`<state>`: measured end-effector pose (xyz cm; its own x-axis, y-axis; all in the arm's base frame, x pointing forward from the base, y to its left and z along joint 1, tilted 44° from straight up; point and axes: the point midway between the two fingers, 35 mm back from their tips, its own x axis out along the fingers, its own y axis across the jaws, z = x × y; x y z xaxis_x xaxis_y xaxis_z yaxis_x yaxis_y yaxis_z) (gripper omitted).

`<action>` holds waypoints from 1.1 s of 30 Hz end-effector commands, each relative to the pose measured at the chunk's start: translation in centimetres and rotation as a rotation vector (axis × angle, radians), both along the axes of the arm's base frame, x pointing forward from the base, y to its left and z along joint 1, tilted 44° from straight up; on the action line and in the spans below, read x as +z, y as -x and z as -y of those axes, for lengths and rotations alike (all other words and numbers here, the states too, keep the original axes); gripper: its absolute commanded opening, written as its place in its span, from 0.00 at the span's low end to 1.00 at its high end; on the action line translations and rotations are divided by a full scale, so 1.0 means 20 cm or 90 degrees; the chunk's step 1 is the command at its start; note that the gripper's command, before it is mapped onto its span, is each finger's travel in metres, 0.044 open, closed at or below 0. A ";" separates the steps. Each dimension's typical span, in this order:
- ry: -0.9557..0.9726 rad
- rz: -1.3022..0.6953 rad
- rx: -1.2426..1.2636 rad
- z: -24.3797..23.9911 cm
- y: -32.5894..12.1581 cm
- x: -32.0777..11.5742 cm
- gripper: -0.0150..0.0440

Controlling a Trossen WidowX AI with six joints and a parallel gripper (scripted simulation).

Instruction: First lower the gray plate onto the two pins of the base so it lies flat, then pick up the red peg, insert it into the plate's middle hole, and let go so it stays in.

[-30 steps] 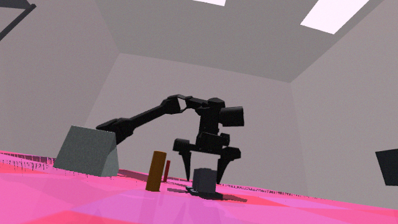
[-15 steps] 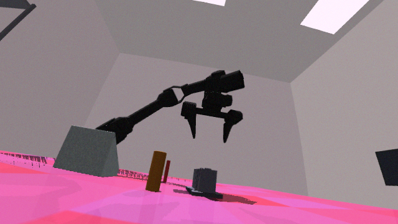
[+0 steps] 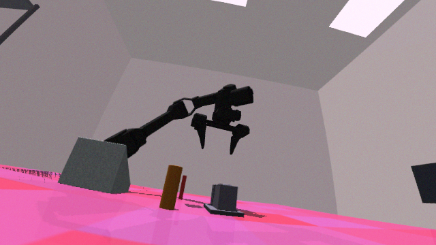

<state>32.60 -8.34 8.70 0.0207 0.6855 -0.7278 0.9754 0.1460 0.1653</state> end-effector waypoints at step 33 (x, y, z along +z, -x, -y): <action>-0.003 0.118 0.128 -0.68 0.48 0.19 1.00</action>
<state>23.04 4.98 12.76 0.0198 0.6901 -0.7235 0.8774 0.3350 0.3435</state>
